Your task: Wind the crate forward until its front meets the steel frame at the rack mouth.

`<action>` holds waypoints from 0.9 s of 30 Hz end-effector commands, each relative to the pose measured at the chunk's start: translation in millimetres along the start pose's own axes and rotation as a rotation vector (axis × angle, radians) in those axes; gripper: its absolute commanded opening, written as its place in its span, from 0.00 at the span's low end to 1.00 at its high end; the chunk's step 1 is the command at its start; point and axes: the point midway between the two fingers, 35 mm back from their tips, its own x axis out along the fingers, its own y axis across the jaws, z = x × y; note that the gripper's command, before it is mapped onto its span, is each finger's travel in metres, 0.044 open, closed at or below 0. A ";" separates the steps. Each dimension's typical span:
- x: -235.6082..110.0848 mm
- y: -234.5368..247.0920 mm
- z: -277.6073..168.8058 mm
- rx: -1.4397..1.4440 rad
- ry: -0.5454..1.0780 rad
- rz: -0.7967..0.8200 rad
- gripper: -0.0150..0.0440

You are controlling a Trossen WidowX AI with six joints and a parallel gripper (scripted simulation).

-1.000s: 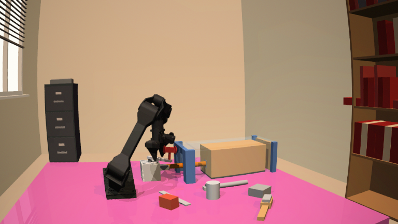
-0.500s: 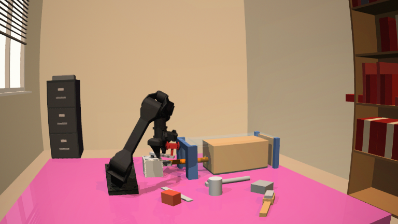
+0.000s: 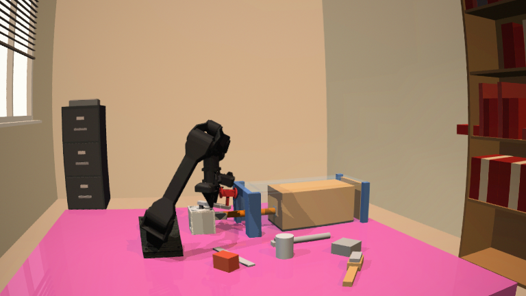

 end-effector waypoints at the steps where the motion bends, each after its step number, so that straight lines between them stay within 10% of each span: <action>1: -0.1 0.9 0.1 0.003 0.001 0.004 0.36; 27: -3.6 -2.4 -6.3 0.025 -0.091 0.018 0.25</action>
